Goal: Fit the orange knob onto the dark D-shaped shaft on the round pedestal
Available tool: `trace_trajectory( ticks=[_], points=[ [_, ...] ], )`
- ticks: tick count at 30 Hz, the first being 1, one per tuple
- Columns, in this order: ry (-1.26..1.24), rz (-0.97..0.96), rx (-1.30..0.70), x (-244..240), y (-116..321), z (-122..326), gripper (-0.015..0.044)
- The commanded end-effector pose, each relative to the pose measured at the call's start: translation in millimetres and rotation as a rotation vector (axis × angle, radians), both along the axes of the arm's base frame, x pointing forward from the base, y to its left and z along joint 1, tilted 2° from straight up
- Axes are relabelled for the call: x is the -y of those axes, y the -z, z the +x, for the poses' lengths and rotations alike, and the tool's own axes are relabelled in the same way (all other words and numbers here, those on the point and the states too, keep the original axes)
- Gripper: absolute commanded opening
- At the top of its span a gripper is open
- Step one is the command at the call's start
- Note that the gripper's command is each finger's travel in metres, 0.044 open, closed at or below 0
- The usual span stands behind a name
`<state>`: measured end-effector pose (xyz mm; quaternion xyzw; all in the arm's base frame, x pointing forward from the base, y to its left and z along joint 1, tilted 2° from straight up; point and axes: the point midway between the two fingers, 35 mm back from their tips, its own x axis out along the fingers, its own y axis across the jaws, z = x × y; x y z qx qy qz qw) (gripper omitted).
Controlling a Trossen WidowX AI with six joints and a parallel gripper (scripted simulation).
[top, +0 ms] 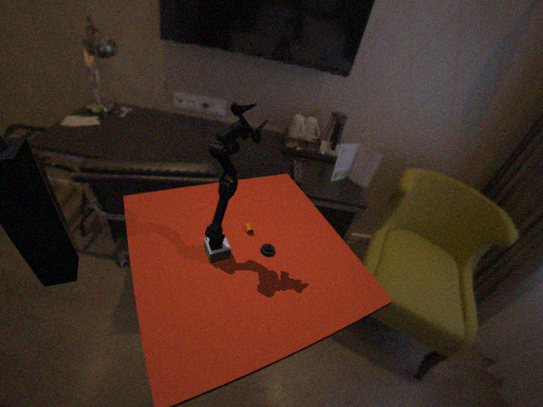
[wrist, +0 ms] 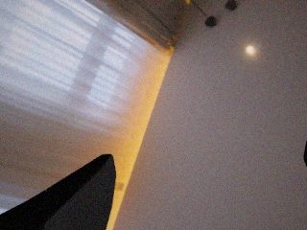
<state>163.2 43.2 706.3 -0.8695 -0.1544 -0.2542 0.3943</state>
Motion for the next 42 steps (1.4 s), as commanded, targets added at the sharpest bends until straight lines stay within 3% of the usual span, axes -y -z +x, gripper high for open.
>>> trace_trajectory(
  ticks=[1,5,10,20,25,32,38,42],
  points=[
    [-0.01,0.01,0.008,0.5,-1.2,-2.5,0.0426],
    [-0.176,0.142,0.177,18.4,-24.9,-51.9,0.044],
    [-0.343,0.309,0.404,74.1,-47.1,-109.7,0.044],
    [-0.568,0.728,0.608,202.8,-32.7,-120.5,0.044],
    [-0.646,1.014,0.647,273.9,0.4,-76.0,0.044],
    [-0.602,1.406,0.553,334.8,76.8,28.7,0.044],
    [-0.489,1.666,0.343,336.5,157.4,123.2,0.044],
    [-0.433,1.841,0.167,310.3,217.6,189.6,0.044]
  ],
)
